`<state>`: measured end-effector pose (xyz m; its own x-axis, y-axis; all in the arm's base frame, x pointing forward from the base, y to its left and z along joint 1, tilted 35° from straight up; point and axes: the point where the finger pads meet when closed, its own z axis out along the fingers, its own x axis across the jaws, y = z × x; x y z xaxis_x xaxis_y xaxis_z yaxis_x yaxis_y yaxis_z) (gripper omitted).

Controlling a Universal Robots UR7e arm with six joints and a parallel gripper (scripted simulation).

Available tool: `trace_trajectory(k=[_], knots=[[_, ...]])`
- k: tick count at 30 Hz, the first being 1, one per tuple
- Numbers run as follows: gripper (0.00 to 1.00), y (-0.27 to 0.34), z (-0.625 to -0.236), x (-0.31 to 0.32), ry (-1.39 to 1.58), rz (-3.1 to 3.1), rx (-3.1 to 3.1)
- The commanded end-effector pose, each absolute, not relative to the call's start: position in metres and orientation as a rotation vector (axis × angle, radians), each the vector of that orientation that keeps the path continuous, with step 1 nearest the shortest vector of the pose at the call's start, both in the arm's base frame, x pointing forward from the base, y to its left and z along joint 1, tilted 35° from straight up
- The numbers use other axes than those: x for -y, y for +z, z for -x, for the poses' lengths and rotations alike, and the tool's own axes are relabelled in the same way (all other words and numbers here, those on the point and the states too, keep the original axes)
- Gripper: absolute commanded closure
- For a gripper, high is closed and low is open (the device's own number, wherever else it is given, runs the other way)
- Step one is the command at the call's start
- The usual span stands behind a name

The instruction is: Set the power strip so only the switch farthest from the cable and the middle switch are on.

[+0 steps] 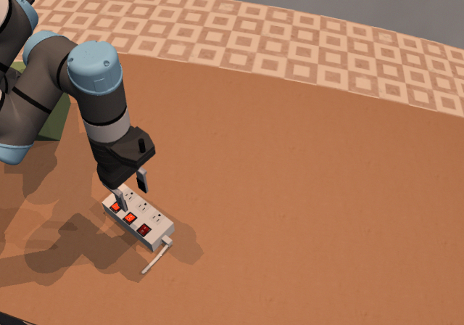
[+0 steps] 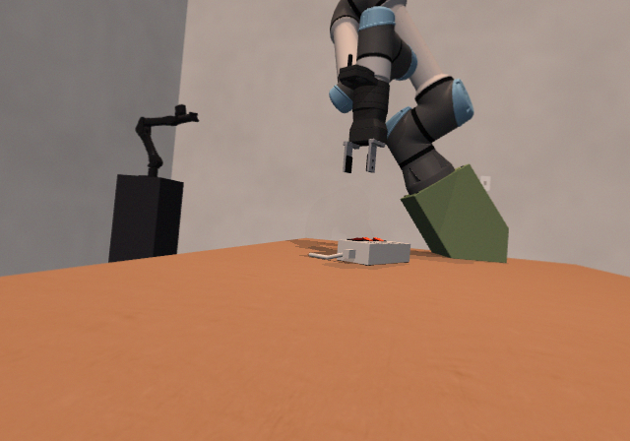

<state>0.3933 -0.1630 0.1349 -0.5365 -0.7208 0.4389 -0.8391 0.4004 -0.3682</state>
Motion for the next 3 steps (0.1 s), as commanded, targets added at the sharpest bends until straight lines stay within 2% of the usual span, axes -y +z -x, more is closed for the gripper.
trace_trajectory(k=[1,3], knots=[[0.0,0.1353,-0.3936,0.1629,0.83,-1.385,2.447],[0.0,0.1353,-0.3936,0.1629,0.83,-1.385,2.447]])
